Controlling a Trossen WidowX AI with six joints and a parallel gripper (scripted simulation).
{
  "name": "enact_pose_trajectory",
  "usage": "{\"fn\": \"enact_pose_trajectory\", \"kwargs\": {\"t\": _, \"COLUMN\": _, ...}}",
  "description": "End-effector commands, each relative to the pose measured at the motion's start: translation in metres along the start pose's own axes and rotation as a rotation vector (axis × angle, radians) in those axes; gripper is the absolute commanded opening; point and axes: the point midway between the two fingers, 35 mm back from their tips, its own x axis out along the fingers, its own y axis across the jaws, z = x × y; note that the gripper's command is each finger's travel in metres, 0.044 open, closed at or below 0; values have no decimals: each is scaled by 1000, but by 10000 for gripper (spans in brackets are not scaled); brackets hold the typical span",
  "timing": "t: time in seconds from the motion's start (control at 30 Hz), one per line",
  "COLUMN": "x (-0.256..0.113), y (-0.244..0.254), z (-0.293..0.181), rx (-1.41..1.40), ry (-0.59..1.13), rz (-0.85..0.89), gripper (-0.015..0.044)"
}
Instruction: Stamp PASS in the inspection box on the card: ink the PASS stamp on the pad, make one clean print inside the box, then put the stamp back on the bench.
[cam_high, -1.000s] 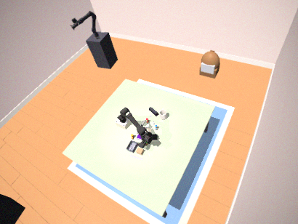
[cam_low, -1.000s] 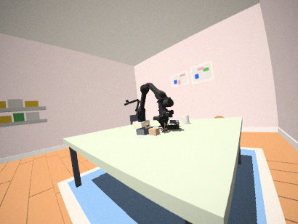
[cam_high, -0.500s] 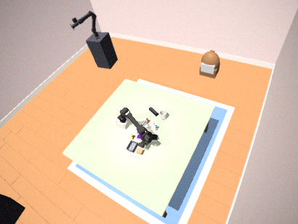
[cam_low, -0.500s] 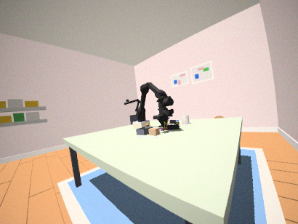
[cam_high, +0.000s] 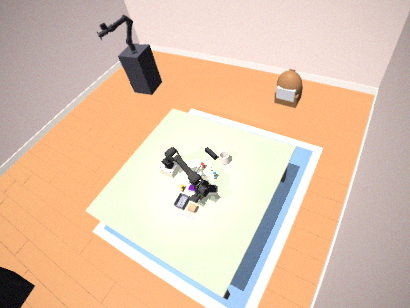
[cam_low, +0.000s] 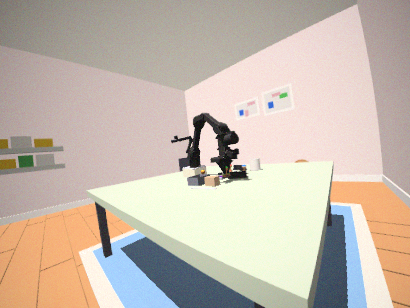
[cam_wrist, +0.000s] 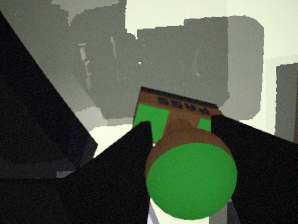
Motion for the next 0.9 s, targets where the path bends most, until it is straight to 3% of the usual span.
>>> {"fn": "enact_pose_trajectory", "kwargs": {"t": 0.0, "x": -3, "y": -1, "z": 1, "rx": 3, "ry": -1, "rz": -4, "gripper": 0}}
{"fn": "enact_pose_trajectory", "kwargs": {"t": 0.87, "x": -15, "y": 0, "z": 1, "rx": 3, "ry": -1, "rz": -7, "gripper": 0}}
